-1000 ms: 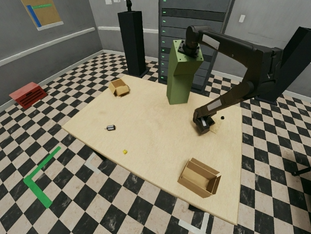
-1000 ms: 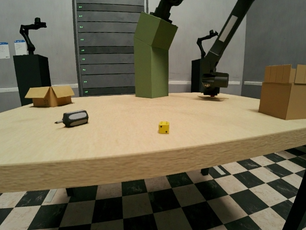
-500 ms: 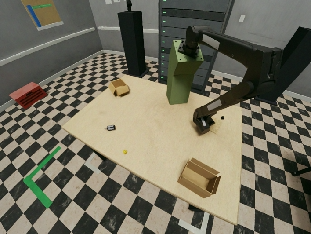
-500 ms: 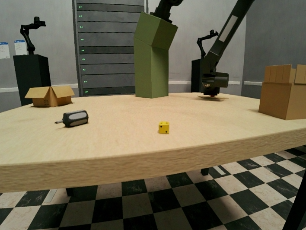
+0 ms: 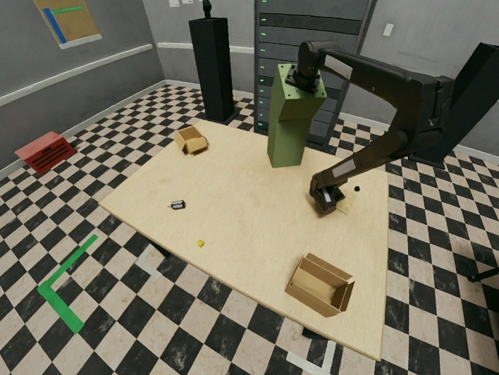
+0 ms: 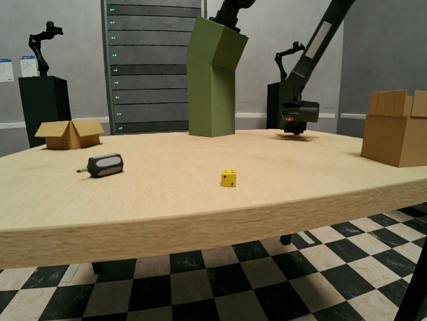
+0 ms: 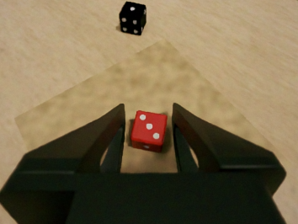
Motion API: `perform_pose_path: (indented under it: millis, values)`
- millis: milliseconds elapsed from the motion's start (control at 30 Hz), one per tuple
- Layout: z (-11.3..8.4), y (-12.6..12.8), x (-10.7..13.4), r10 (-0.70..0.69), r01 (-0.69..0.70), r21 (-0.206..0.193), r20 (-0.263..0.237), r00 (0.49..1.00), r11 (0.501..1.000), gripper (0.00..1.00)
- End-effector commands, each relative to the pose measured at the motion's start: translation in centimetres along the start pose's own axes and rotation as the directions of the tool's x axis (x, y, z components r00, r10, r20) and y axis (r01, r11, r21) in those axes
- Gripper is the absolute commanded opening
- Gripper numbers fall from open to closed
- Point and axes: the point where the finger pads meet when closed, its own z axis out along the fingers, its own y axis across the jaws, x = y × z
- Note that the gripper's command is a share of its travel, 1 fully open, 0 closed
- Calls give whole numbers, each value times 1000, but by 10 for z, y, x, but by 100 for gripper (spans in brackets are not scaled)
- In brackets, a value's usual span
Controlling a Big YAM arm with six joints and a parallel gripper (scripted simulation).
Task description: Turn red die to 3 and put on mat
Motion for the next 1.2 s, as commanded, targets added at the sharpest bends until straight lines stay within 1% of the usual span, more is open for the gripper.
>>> perform_pose_path:
  millis: [0, 167, 267, 300, 367, 433, 467, 533, 567, 633, 700, 800, 867, 933, 1000, 1033, 1100, 1167]
  values:
    - [-5, 7, 6, 18, -18, -2, -5, 1000, 1000, 34]
    - [-6, 7, 5, 17, -17, -2, -4, 1000, 1000, 34]
    - [-14, 2, -3, 10, -10, 2, -3, 1000, 1000, 34]
    - [-17, 6, -5, 17, -17, -2, -2, 1000, 1000, 34]
    - [-23, 6, -5, 17, -17, -1, -2, 1000, 1000, 34]
    - [-23, 6, -5, 17, -17, -1, -2, 1000, 1000, 34]
    - [-23, -12, 2, -14, 14, 16, -5, 1000, 1000, 34]
    - [-33, 4, -4, 14, -14, 1, -2, 1000, 1000, 34]
    - [-37, 6, -5, 17, -17, -1, -2, 1000, 1000, 34]
    - [-45, 6, -5, 17, -17, -1, -1, 1000, 1000, 34]
    - [-50, -4, -1, -1, 1, 9, -3, 1000, 1000, 34]
    - [-57, 1, -3, 8, -8, 4, -2, 1000, 1000, 34]
    - [-58, 6, -3, 16, -16, 0, -2, 1000, 1000, 34]
    - [-55, 17, -1, 35, -35, -12, 0, 999, 999, 34]
    - [-55, 17, -1, 35, -35, -12, 0, 999, 999, 34]
    - [-50, 10, -2, 14, -14, -15, 5, 1000, 1000, 34]
    - [-51, 9, -3, 13, -13, -15, 5, 1000, 1000, 34]
    - [-56, 8, -12, 10, -10, -13, 5, 1000, 1000, 34]
